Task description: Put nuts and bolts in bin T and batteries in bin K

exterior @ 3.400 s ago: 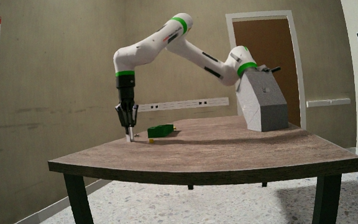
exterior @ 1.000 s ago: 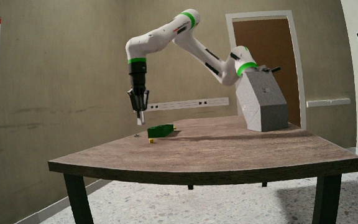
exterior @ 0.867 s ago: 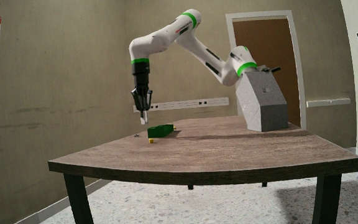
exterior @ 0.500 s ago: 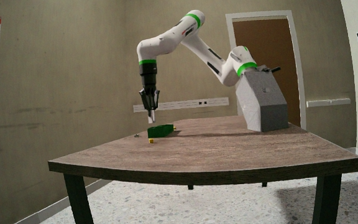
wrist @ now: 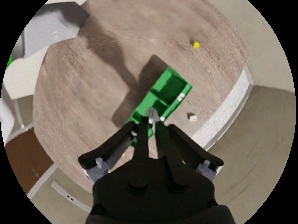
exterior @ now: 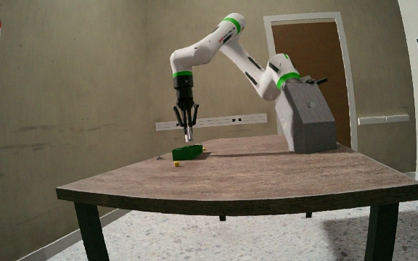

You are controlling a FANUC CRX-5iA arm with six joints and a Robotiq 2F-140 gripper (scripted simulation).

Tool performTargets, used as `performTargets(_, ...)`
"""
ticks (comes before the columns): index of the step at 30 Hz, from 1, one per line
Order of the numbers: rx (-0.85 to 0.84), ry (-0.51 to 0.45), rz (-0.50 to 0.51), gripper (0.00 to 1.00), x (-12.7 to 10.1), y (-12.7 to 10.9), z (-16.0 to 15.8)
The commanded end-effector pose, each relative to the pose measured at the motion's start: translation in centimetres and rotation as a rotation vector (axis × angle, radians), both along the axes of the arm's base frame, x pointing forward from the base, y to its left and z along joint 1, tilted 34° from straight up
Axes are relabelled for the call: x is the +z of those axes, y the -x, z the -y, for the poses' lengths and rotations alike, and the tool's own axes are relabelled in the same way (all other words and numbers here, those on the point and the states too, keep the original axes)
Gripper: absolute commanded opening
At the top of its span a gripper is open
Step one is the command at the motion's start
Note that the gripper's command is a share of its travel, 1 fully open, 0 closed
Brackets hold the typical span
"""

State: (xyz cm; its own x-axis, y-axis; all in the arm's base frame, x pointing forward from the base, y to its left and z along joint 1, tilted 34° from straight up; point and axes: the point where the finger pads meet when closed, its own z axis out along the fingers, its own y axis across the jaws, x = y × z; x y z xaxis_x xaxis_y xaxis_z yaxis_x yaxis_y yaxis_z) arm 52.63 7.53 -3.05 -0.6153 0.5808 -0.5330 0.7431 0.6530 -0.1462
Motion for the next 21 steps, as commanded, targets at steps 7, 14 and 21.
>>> performTargets(7,-0.282,-0.097,0.177,0.15,0.22,0.05,0.19)
performTargets(14,-0.432,-0.146,0.278,0.15,0.23,0.02,0.2)
performTargets(21,-0.456,-0.153,0.298,0.15,0.23,0.02,0.2)
